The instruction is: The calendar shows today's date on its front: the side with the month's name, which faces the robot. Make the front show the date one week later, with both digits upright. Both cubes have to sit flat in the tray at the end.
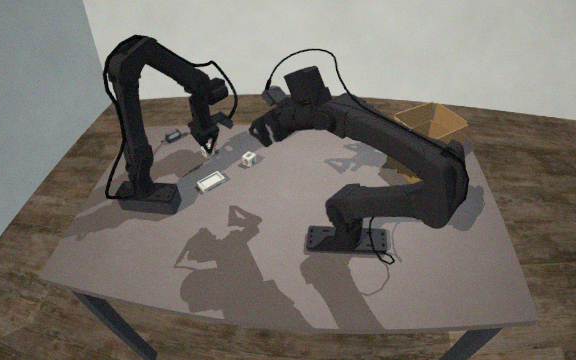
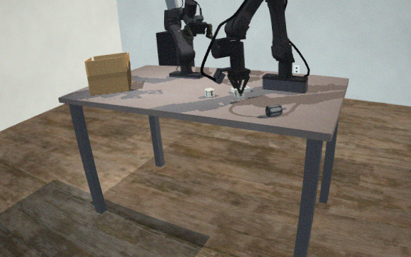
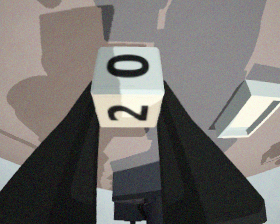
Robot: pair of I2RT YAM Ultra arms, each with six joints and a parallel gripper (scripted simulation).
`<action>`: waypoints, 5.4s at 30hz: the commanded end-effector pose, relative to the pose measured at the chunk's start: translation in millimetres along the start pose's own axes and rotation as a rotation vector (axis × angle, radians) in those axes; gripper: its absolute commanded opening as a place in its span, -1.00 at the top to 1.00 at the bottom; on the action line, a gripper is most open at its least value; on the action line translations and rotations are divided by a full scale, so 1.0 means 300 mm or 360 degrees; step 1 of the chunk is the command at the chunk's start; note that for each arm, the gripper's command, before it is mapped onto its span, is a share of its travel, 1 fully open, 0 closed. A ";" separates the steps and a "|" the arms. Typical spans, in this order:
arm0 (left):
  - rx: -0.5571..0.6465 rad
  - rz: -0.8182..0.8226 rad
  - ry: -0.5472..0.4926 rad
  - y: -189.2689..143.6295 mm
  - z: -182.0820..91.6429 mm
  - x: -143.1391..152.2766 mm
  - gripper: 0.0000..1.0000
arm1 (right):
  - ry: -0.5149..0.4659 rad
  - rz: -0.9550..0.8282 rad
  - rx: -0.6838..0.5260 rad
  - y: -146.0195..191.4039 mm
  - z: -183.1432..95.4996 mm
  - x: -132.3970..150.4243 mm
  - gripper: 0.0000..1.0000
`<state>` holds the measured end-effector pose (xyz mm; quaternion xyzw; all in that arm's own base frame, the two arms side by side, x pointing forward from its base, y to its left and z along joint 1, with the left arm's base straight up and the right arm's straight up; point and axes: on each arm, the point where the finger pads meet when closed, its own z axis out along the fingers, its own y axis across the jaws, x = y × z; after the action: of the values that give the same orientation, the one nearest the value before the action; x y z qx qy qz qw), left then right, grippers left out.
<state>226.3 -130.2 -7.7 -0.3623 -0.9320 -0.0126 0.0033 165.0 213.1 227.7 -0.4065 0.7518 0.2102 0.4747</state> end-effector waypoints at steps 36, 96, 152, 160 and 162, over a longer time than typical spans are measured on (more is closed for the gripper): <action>-0.0018 0.1312 -0.0018 0.035 -0.007 -0.056 0.47 | -0.0148 -0.0020 -0.0028 0.031 0.061 0.028 -1.00; -0.0032 0.1301 -0.0037 0.025 0.036 -0.048 -0.11 | -0.0148 -0.0020 -0.0028 0.031 0.061 0.028 -1.00; 0.0073 0.2631 -0.0253 -0.233 -0.127 -0.069 -1.00 | -0.0117 -0.0039 -0.0062 0.038 -0.232 0.059 -1.00; 0.0083 0.2602 -0.0218 -0.229 -0.125 -0.056 -1.00 | -0.0178 -0.0038 -0.0053 0.035 -0.244 0.030 -1.00; 0.0083 0.2602 -0.0218 -0.229 -0.125 -0.056 -1.00 | -0.0178 -0.0038 -0.0053 0.035 -0.244 0.030 -1.00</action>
<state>192.4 -186.8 23.6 -0.9229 -0.3829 0.0337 -0.0231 119.8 168.4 245.5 -0.4079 0.7212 0.2365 0.5075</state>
